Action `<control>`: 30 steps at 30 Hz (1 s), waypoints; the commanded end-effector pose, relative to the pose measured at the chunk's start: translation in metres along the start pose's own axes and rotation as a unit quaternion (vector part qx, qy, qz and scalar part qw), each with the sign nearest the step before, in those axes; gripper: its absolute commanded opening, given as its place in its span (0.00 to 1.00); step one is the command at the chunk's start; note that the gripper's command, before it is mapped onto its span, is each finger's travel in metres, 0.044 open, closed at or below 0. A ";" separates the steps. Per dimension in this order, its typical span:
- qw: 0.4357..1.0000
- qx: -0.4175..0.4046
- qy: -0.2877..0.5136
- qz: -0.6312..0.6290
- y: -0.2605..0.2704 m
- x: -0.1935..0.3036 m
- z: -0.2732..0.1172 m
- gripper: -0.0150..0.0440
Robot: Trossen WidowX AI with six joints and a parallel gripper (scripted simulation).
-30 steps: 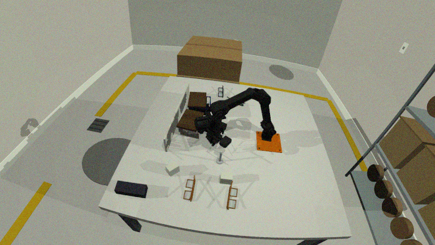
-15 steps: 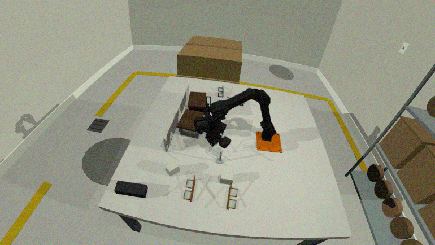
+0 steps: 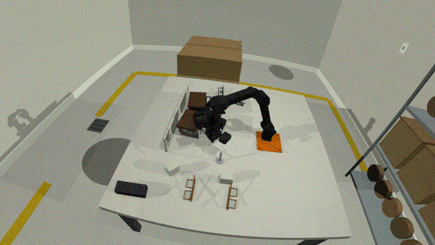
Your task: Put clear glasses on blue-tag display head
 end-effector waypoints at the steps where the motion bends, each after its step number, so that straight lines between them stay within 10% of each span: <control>1: 1.000 0.000 -0.001 0.003 0.000 0.001 -0.017 0.25; 30: 0.917 0.002 -0.001 -0.398 -0.036 -0.002 -0.025 0.25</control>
Point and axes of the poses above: the point midway between the two fingers, 35 mm back from their tips, its own z axis out along the fingers, its own y axis across the jaws, x = y × z, the point moved 9 cm from there along -z, back along the fingers, and after that the axes turned 4 degrees about -z, right-handed, at the moved point
